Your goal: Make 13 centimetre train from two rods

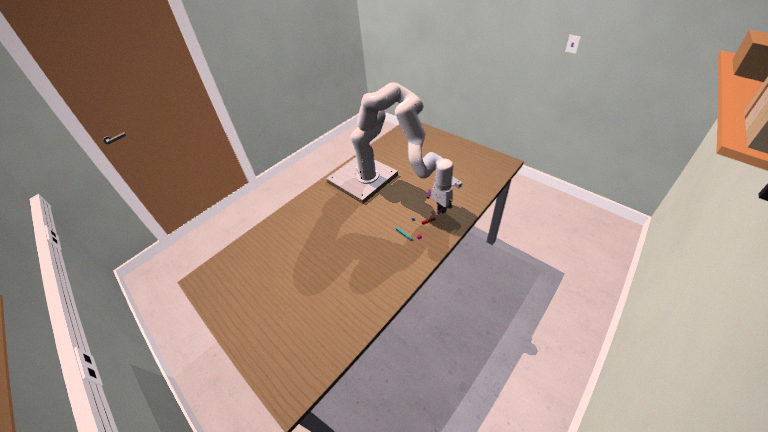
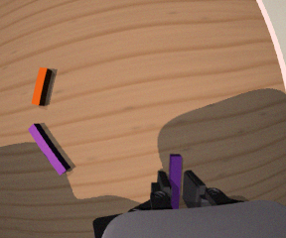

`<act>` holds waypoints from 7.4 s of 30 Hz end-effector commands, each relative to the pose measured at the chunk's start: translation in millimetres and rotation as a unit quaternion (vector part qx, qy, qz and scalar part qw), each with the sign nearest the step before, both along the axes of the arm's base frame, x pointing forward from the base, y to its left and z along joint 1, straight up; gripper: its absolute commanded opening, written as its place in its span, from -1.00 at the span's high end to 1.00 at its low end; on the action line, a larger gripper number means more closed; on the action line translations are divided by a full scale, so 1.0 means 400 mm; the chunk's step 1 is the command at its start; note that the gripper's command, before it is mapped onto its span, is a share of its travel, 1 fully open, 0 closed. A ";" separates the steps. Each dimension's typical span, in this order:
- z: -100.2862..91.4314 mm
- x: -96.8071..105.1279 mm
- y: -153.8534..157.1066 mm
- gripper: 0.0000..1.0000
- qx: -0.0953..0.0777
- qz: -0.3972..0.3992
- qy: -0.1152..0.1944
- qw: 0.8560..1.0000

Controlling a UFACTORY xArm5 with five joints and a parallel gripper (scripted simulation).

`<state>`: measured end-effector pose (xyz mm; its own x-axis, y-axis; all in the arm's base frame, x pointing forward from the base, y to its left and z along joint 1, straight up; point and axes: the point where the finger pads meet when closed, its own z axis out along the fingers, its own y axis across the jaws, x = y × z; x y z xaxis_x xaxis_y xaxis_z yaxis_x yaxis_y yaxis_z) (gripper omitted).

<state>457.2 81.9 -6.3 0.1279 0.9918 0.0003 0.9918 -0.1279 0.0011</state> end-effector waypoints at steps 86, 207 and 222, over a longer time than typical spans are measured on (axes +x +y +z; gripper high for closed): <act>0.218 0.003 -0.034 -1.00 0.000 0.203 -0.002 0.979; 0.166 -0.014 -0.235 0.51 -0.003 0.985 0.000 0.172; 0.166 -0.014 -0.235 0.51 -0.003 0.985 0.000 0.172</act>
